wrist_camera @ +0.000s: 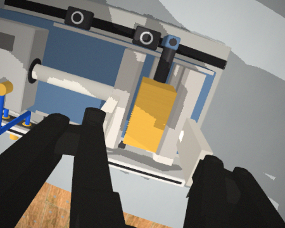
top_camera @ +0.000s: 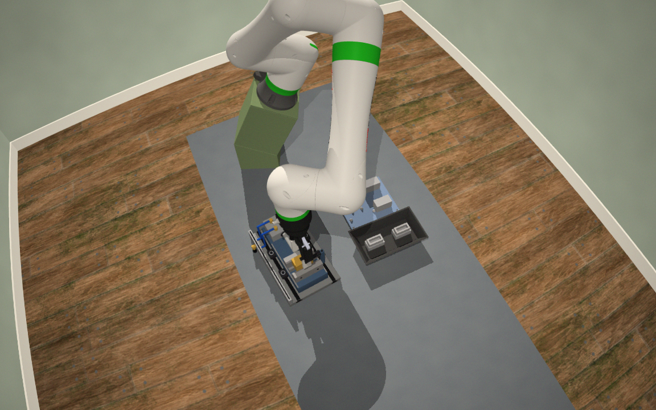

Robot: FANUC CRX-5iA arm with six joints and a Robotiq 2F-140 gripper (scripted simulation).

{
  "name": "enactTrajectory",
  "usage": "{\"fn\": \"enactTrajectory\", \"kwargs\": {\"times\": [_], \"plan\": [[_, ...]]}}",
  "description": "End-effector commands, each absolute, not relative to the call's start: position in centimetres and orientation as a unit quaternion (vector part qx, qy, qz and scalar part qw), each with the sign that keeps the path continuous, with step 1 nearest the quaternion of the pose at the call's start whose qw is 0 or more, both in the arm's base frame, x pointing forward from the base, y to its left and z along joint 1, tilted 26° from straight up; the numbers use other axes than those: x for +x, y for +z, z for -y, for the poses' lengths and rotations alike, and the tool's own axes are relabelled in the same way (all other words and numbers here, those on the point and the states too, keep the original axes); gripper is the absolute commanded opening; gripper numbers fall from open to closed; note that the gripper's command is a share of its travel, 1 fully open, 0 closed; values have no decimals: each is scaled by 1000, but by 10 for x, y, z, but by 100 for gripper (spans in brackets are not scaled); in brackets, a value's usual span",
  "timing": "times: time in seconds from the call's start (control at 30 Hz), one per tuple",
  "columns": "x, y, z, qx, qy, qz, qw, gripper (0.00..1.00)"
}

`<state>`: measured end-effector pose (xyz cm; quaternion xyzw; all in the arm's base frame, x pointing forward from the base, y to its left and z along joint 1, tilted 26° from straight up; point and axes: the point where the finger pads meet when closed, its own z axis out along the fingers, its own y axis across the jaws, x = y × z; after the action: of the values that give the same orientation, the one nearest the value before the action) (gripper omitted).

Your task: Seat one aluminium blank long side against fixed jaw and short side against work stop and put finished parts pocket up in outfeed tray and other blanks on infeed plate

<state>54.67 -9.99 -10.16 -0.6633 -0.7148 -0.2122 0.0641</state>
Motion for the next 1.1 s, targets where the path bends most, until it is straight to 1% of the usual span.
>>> {"fn": "enactTrajectory", "kwargs": {"times": [0.0,1.07], "plan": [[547,-102,100,-663,-212,715,64,40],[549,-111,96,-663,-212,715,64,40]]}}
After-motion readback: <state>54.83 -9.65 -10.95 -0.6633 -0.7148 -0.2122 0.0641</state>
